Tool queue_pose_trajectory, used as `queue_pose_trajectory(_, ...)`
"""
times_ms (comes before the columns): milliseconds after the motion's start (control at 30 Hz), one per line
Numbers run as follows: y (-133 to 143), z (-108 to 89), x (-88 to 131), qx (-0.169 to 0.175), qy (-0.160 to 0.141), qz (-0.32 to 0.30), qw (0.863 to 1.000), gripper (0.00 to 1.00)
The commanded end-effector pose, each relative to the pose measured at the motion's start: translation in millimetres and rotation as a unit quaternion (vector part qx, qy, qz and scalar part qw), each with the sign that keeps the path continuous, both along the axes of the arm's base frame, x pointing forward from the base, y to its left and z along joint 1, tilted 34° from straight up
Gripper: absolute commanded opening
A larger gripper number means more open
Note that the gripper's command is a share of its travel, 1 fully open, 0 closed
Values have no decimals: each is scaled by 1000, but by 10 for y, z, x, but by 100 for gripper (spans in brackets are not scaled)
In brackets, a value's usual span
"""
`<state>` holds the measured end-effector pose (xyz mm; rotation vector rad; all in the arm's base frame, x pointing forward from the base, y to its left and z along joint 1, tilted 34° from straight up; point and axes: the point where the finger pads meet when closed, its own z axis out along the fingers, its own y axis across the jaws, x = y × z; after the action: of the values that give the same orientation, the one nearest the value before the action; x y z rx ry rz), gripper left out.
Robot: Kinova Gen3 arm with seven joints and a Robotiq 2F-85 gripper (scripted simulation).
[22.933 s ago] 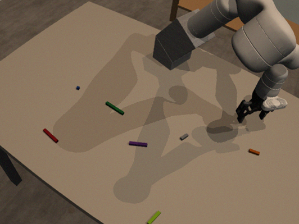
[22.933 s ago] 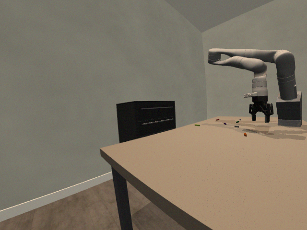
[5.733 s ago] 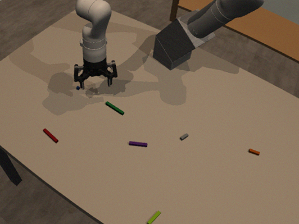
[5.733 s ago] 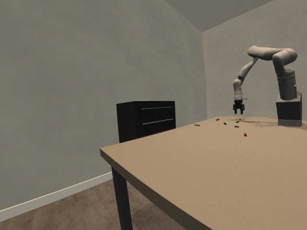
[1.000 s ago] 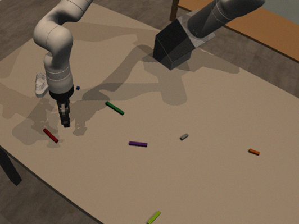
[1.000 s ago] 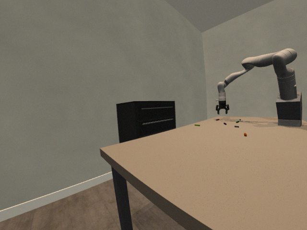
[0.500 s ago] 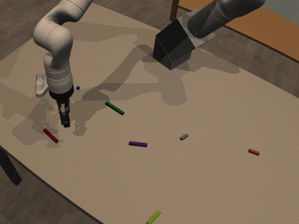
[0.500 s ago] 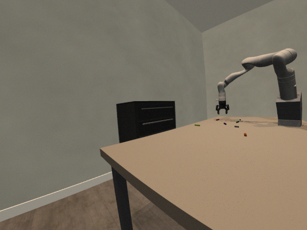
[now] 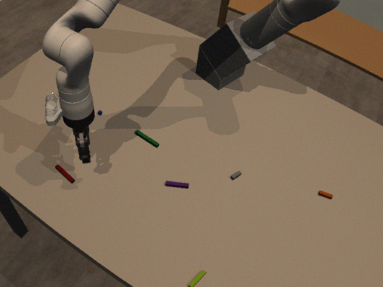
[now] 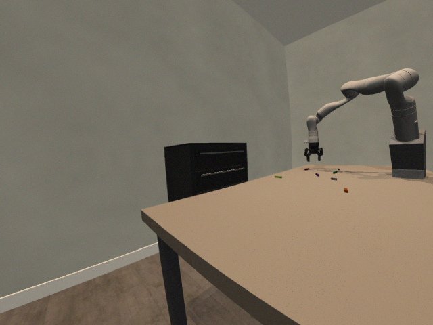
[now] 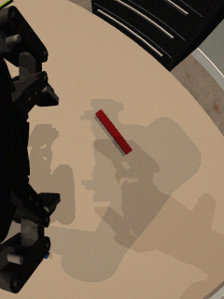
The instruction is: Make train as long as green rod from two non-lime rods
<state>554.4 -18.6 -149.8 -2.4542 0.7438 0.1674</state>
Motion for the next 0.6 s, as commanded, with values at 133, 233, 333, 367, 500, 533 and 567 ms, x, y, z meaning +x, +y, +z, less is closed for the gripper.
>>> queue_pose_trajectory(133,-4,7,4,-1,-13,18,1000,100)
queue_pose_trajectory(233,0,7,2,-1,-27,40,999,100)
queue_pose_trajectory(333,5,7,0,-2,-44,68,997,100)
queue_pose_trajectory(367,7,7,-1,-3,-51,78,996,100)
queue_pose_trajectory(500,14,7,-4,-5,-82,126,989,100)
queue_pose_trajectory(533,15,7,-5,-5,-91,139,986,100)
queue_pose_trajectory(567,17,7,-6,-6,-100,153,983,100)
